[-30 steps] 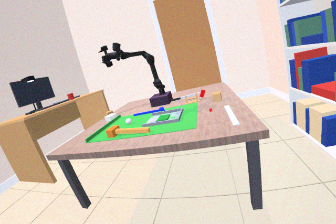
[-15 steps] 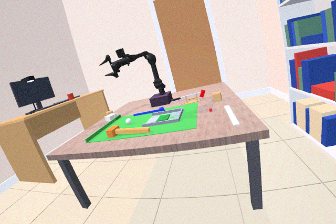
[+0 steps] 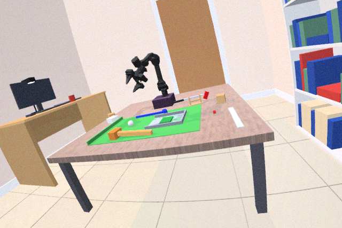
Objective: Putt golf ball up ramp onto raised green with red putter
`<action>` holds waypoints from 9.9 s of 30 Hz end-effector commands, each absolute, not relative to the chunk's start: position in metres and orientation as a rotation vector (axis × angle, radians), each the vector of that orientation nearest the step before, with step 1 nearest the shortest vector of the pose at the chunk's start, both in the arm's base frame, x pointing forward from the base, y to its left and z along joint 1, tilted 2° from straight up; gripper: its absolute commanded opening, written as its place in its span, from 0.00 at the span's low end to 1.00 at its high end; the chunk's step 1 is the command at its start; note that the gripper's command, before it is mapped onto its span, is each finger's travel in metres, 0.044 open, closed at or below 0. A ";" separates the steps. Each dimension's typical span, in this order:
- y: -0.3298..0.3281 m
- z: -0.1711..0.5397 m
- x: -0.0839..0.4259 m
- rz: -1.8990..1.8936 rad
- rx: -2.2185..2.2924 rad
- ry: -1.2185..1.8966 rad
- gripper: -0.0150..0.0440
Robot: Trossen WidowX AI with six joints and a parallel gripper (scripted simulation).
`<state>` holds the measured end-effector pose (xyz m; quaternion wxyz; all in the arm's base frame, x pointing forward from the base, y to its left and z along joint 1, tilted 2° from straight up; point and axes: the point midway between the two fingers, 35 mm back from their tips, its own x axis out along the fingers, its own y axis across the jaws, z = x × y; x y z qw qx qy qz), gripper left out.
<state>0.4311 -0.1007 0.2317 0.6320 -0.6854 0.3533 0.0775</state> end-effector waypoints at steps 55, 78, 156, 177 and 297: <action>0.153 0.004 0.236 1.447 -1.148 0.878 1.00; 0.153 -0.009 0.237 1.446 -1.153 0.877 0.56; -0.080 0.098 0.309 0.533 -0.481 1.371 0.25; -0.202 0.104 0.269 0.059 -0.062 1.504 0.25; -0.119 0.087 0.261 -0.032 0.035 1.516 0.25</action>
